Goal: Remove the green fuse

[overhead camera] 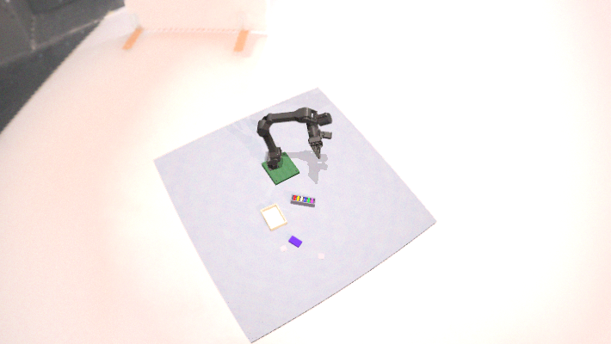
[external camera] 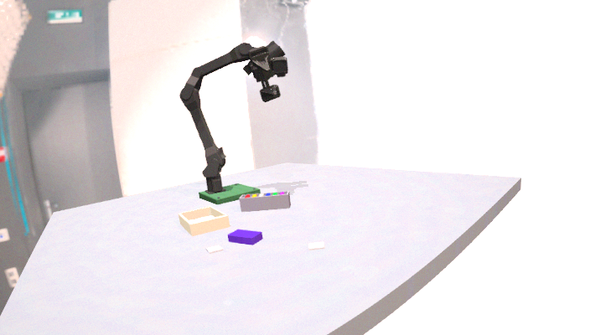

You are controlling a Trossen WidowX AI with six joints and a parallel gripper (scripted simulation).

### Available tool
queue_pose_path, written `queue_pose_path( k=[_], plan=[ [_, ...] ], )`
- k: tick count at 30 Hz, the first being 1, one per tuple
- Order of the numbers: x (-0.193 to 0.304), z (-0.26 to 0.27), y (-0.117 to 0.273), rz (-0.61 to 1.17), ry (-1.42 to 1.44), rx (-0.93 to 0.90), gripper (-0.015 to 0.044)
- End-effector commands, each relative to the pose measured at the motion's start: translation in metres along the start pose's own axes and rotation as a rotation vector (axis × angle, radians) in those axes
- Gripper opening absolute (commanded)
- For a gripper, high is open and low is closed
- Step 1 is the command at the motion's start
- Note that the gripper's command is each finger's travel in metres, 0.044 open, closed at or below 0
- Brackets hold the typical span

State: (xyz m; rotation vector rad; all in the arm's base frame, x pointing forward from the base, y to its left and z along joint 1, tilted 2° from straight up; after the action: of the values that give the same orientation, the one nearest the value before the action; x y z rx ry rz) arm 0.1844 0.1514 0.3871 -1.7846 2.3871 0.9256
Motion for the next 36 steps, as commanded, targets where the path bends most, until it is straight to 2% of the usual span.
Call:
queue_pose_path(
  k=[1,4,12,13,22,36],
  plan=[
    [0.0,0.002,-0.002,0.006,-0.011,-0.007,0.0374],
    [-0.001,0.022,-0.035,0.106,-0.176,-0.107,0.0295],
    [0.03,0.078,-0.137,0.533,-0.788,-0.334,0.0085],
    [0.036,0.084,-0.148,0.592,-0.866,-0.35,0.0074],
    [0.094,0.119,-0.221,1.097,-1.497,-0.396,0.0074],
    [0.096,0.118,-0.225,1.108,-1.51,-0.395,0.0074]
  ],
)
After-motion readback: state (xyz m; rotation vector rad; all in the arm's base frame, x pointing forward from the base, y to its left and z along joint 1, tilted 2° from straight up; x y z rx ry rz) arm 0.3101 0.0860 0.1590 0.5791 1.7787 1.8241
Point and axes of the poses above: the point midway between the two fingers, 35 mm back from their tips, its own y axis back along the fingers, its own z axis across the jaws, x = y × z, the point moved 5 cm from there along y, back along the fingers, and after that the axes turned 5 degrees about -y, right-handed, at the moved point
